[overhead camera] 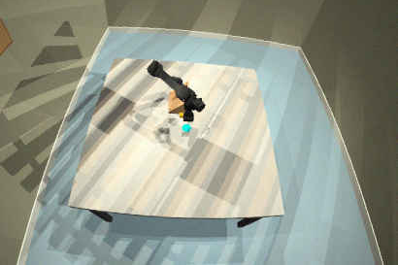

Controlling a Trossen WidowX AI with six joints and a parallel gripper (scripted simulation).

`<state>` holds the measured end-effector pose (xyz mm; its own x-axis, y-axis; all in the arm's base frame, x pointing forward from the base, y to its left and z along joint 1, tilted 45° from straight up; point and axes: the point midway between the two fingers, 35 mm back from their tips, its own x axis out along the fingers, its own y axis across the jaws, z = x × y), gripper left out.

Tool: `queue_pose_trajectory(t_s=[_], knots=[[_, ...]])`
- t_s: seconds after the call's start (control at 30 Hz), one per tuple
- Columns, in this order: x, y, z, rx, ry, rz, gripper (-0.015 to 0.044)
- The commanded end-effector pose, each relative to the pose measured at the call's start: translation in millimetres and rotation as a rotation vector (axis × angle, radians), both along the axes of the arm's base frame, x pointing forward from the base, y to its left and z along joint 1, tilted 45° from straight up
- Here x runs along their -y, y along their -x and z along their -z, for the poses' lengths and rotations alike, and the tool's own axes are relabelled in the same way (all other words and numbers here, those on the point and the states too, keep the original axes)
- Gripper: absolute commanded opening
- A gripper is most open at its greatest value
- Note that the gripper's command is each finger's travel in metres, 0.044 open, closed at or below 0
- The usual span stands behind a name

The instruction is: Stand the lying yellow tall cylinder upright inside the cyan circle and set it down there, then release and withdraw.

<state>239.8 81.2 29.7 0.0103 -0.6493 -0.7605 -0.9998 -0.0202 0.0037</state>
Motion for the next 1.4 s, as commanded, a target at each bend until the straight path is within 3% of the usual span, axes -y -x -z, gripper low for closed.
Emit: queue_pose_trajectory(t_s=[0.0, 1.37], knots=[[3, 2, 2, -0.025, -0.023, 0.012, 0.0105], [15, 14, 12, -0.188, -0.291, 0.102, 0.0105]])
